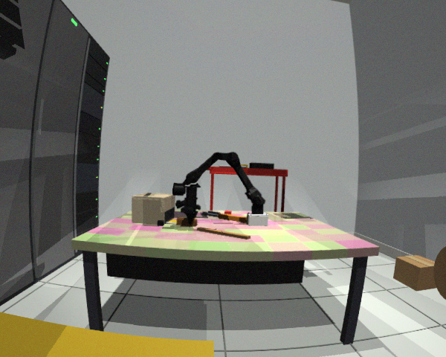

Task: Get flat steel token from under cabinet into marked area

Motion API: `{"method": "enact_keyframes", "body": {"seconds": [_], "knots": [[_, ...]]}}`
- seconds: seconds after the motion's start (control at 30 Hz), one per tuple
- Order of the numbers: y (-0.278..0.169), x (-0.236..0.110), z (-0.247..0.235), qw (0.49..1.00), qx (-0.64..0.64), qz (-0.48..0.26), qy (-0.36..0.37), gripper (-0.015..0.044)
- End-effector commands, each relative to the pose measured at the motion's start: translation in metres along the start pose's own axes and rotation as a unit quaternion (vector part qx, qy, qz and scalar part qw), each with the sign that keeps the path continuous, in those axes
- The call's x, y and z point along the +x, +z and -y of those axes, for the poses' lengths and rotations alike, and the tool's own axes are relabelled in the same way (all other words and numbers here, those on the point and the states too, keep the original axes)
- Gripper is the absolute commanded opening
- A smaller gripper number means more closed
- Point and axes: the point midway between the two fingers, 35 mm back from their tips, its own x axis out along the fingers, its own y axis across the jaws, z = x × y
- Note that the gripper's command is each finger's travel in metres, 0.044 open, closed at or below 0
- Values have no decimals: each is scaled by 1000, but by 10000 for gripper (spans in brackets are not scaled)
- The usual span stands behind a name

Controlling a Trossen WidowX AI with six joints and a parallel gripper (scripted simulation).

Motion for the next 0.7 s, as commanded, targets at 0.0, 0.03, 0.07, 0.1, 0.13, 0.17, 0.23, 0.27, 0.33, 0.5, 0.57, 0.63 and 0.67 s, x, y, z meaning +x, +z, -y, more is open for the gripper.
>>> {"method": "enact_keyframes", "body": {"seconds": [0.0,0.03,0.07,0.1,0.13,0.17,0.23,0.27,0.33,0.5,0.57,0.63,0.67], "knots": [[7,0,1,1000,0,2,1,0],[8,0,1,1000,0,2,1,0],[9,0,1,1000,0,2,1,0],[10,0,1,1000,0,2,1,0],[11,0,1,1000,0,2,1,0],[12,0,1,1000,0,2,1,0],[14,-1,1,1000,0,2,1,0],[15,-1,1,1000,0,2,1,0],[17,-1,1,1000,0,2,1,0],[21,-1,1,1000,0,3,1,0],[23,-1,1,1000,0,3,1,0],[23,0,2,1000,0,3,1,0],[23,0,3,1000,0,3,0,0]]}}
